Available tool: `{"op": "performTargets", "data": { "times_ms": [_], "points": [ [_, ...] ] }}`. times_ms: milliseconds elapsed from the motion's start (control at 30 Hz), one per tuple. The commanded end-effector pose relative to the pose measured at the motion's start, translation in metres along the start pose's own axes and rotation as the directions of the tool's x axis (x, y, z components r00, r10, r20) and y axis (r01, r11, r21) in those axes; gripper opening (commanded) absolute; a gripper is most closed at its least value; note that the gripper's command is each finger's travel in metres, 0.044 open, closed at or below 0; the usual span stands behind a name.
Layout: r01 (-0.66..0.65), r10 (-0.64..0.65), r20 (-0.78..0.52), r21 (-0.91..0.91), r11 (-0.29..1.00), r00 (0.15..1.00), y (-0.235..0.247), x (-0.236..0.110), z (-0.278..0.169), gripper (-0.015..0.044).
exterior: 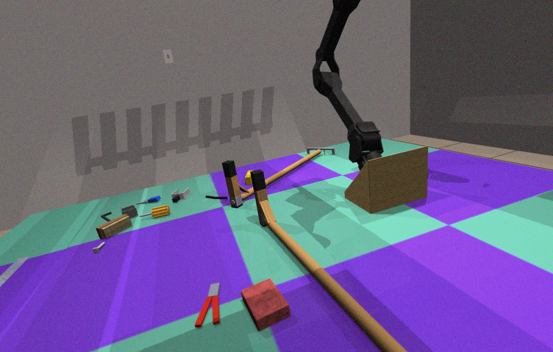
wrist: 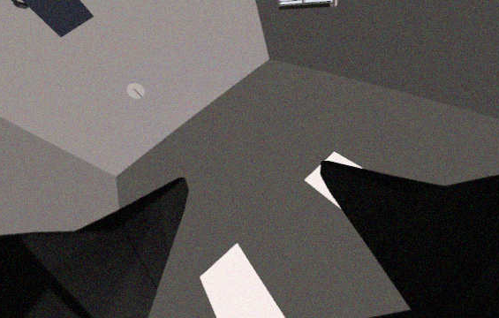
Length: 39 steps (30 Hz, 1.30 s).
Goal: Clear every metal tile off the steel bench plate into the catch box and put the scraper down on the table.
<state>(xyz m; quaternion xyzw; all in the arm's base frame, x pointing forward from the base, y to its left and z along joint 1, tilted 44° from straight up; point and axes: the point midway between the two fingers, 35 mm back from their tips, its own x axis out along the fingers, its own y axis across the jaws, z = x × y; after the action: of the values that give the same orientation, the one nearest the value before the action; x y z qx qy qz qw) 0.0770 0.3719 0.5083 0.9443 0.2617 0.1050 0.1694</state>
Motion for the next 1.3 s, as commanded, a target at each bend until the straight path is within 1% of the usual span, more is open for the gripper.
{"op": "performTargets", "data": {
  "times_ms": [0, 267, 567, 933, 1267],
  "points": [
    [0.028, -0.027, 0.007, -0.140, 0.990, 1.000, -0.013, 0.005, 0.007, 0.0440],
    [0.082, -0.077, 0.030, -0.392, 0.916, 0.997, -0.034, 0.015, 0.023, 0.0440],
    [0.147, -0.133, 0.070, -0.637, 0.756, 0.989, -0.056, 0.025, 0.043, 0.0440],
    [0.218, -0.199, 0.137, -0.852, 0.476, 0.970, -0.082, 0.036, 0.072, 0.0440],
    [0.262, -0.252, 0.215, -0.950, 0.172, 0.944, -0.102, 0.043, 0.103, 0.0440]
  ]
}}
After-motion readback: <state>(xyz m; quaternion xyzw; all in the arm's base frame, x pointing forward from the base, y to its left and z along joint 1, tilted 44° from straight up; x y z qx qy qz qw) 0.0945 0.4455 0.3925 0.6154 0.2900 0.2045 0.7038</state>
